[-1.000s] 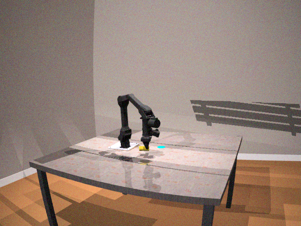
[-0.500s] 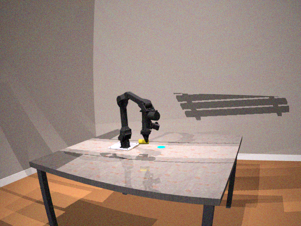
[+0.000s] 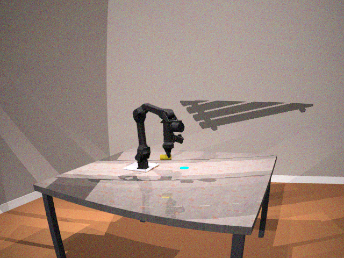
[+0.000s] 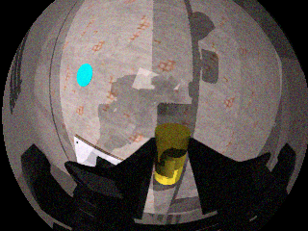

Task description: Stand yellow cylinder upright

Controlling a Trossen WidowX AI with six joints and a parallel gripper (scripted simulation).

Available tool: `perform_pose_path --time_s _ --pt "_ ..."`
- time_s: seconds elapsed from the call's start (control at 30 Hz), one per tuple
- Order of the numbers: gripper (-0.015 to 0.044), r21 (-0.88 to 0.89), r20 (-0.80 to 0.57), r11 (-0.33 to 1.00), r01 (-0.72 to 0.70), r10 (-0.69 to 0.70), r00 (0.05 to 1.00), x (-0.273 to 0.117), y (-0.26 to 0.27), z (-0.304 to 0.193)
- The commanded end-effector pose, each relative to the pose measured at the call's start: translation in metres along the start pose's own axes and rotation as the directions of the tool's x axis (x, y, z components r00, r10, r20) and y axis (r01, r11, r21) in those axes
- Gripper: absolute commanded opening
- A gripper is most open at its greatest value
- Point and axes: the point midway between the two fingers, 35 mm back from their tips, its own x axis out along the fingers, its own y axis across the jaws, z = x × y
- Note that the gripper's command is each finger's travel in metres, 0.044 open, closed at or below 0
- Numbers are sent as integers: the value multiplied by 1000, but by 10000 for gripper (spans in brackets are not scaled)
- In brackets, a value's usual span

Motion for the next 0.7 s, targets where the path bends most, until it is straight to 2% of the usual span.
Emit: perform_pose_path --time_s 0.0,0.67 --pt "105 -34 2 999 3 -3 1000 -2 7 8" --pt "105 -244 16 970 18 -15 1000 -7 51 47"
